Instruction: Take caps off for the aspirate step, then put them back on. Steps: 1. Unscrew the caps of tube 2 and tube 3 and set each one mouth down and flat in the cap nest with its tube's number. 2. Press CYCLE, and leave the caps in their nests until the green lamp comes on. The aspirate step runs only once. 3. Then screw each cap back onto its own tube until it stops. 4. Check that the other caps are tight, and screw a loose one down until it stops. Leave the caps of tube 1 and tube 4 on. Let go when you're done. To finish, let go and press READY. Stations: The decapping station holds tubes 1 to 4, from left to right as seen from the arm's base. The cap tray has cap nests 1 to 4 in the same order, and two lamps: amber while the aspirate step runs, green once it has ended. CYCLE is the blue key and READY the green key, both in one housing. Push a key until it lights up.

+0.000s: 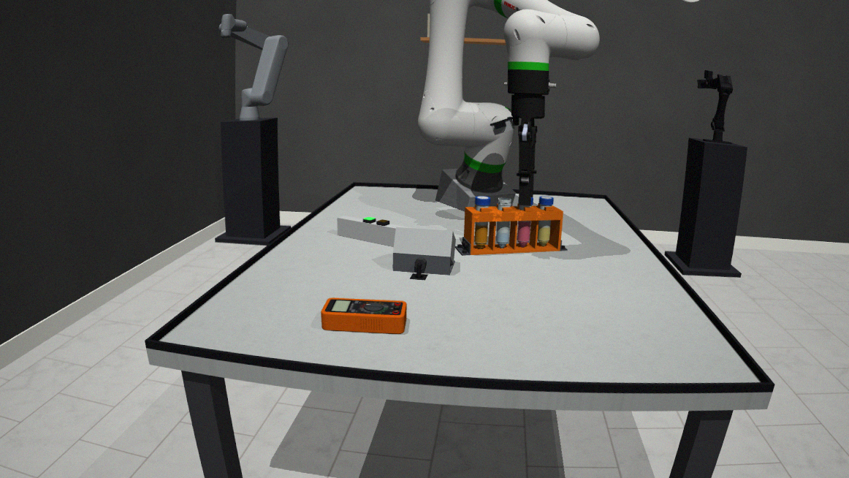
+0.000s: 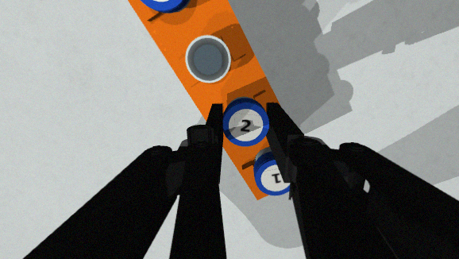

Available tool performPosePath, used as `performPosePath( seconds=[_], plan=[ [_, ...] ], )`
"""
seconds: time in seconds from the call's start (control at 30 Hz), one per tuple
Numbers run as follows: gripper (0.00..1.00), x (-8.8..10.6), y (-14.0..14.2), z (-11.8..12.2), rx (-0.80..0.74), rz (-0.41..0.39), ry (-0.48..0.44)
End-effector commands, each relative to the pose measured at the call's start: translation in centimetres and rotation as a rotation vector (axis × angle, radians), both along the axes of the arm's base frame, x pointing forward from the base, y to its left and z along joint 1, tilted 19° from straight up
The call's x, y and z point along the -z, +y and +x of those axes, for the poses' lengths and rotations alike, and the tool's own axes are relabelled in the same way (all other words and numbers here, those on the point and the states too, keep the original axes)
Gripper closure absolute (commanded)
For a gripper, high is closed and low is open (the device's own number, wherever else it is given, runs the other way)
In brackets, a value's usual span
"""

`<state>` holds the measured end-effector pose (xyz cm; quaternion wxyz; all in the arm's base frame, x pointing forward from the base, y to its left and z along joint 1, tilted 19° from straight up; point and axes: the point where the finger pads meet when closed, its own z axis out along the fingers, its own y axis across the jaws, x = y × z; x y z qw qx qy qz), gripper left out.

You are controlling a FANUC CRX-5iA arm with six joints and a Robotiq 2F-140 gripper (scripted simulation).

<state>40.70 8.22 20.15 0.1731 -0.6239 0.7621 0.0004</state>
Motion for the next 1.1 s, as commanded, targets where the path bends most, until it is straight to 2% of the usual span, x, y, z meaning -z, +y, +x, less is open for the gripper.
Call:
performPosePath(
  seconds=[0.0, 0.03, 0.07, 0.47, 0.57, 0.63, 0.7, 0.77, 1.07],
  plan=[
    [0.7, -0.1, 0.0, 0.05, 0.027, -0.017, -0.005],
    [0.7, -0.1, 0.0, 0.05, 0.027, -0.017, -0.005],
    [0.59, 0.02, 0.03, 0.08, 0.027, -0.017, -0.005],
    [0.59, 0.01, 0.03, 0.08, 0.027, -0.017, -0.005],
    [0.59, -0.03, 0.02, 0.06, -0.208, -0.084, -0.056],
    [0.59, -0.03, 0.03, 0.05, -0.275, -0.104, -0.071],
    [0.59, -0.03, 0.03, 0.05, -0.275, -0.104, -0.071],
    [0.59, -0.03, 0.02, 0.06, -0.441, -0.151, -0.107],
    [0.59, -0.03, 0.02, 0.06, -0.853, -0.269, -0.196]
  ],
)
